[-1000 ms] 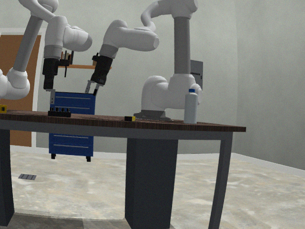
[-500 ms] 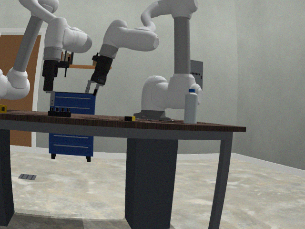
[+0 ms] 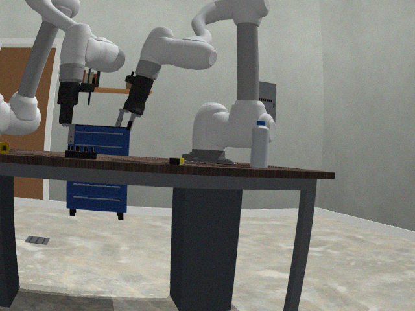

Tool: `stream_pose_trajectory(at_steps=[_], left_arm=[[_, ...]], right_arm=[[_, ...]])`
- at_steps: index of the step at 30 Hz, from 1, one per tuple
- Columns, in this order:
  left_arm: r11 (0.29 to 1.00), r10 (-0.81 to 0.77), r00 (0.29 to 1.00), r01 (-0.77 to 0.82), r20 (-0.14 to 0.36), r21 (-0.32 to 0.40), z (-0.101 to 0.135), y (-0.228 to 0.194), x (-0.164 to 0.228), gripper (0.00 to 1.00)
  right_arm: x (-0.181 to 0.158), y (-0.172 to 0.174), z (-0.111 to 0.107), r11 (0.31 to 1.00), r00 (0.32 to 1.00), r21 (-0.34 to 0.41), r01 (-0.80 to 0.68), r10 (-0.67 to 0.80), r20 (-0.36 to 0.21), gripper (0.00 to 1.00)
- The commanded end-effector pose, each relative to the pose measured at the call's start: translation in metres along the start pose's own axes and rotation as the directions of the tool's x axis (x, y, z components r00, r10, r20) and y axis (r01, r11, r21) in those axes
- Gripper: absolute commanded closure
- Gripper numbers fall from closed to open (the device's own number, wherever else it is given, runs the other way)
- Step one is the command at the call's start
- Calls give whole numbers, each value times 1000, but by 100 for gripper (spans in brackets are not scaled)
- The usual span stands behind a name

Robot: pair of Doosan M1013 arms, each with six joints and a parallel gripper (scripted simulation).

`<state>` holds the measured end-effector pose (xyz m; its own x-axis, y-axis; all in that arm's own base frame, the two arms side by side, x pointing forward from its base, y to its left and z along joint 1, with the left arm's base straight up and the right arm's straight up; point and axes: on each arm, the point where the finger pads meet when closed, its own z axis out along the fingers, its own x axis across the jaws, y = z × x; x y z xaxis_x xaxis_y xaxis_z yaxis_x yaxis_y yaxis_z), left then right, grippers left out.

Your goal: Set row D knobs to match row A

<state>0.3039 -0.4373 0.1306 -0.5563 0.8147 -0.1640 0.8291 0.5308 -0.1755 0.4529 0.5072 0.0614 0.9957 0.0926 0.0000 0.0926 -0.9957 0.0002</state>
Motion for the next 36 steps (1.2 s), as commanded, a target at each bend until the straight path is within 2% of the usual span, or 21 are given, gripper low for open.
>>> stream_pose_trajectory(at_steps=[1,9,19,35,36], left_arm=[[1000,0,1000,0,1,0,-1,0,-1,0],[1000,0,1000,0,1,0,-1,0,-1,0],[1000,0,1000,0,1,0,-1,0,-1,0],[1000,0,1000,0,1,0,-1,0,-1,0],[1000,0,1000,0,1,0,-1,0,-1,0]], right_arm=[[0,0,-1,1000,1000,1,0,0,-1,54],[0,0,0,1000,1000,1,0,0,-1,54],[0,0,13,1000,1000,1,0,0,-1,54],[0,0,13,1000,1000,1,0,0,-1,54],[0,0,13,1000,1000,1,0,0,-1,70]])
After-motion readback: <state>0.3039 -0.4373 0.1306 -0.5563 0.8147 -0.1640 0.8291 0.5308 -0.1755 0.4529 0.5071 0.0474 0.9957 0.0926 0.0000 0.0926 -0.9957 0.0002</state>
